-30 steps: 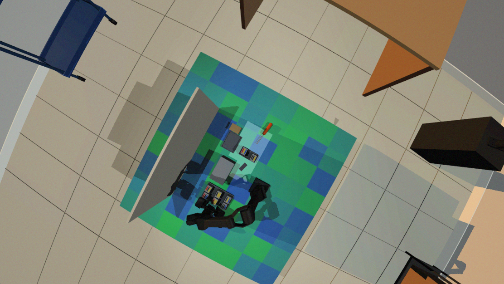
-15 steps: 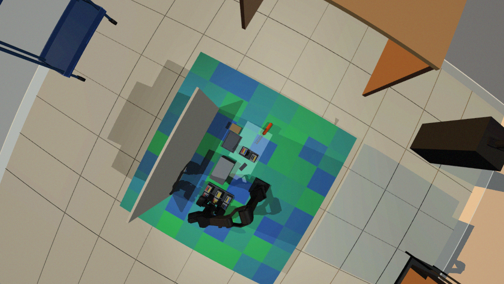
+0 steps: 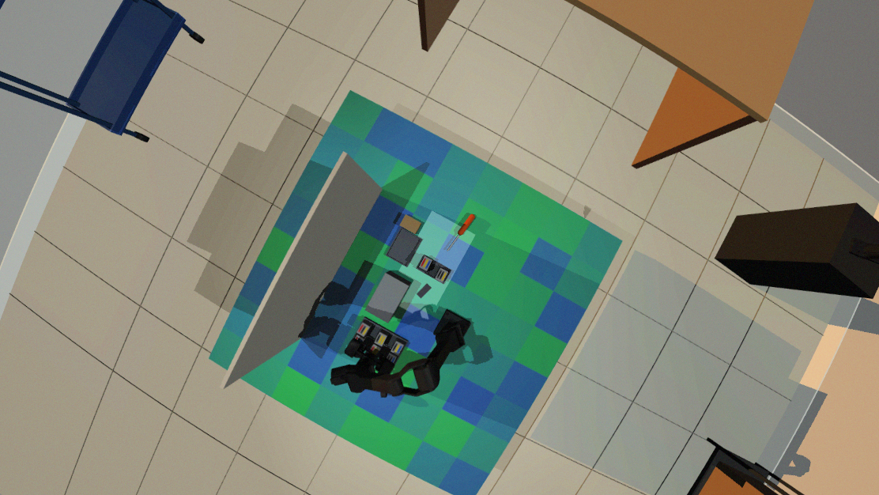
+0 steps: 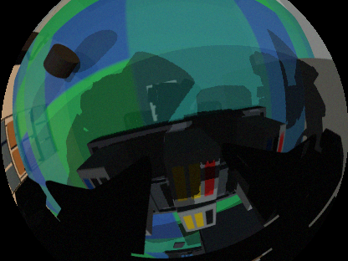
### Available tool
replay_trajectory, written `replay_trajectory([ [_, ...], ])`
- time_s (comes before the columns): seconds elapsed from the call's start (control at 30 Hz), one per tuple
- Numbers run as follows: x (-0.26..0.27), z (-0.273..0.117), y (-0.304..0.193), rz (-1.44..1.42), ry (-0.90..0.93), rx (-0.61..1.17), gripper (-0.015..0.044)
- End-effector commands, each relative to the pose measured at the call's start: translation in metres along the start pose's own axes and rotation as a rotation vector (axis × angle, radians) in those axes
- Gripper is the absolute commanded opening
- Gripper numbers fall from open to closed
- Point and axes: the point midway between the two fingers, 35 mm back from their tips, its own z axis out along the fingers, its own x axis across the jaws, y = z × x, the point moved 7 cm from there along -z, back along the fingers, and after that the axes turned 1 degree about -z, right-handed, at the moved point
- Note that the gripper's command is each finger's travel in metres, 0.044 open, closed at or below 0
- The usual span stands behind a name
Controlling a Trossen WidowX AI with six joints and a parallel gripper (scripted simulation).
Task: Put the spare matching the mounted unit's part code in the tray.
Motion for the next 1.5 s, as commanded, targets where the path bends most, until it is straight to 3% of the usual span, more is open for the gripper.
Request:
replay_trajectory([
  [0.0,0.001,0.008,-0.001,-0.007,0.002,0.005,0.03],
  [0.27,0.001,0.01,-0.002,-0.007,0.002,0.005,0.03],
  [0.43,0.001,0.009,-0.001,0.0,0.003,0.004,0.0169],
  [0.67,0.001,0.009,-0.001,0.0,0.003,0.004,0.0122],
  [0.83,0.001,0.009,-0.001,0.0,0.003,0.004,0.0],
  [1.13,0.001,0.005,-0.001,0.0,0.003,0.004,0.0],
  [1.47,0.0,-0.06,0.0,-0.006,0.002,0.005,0.0],
])
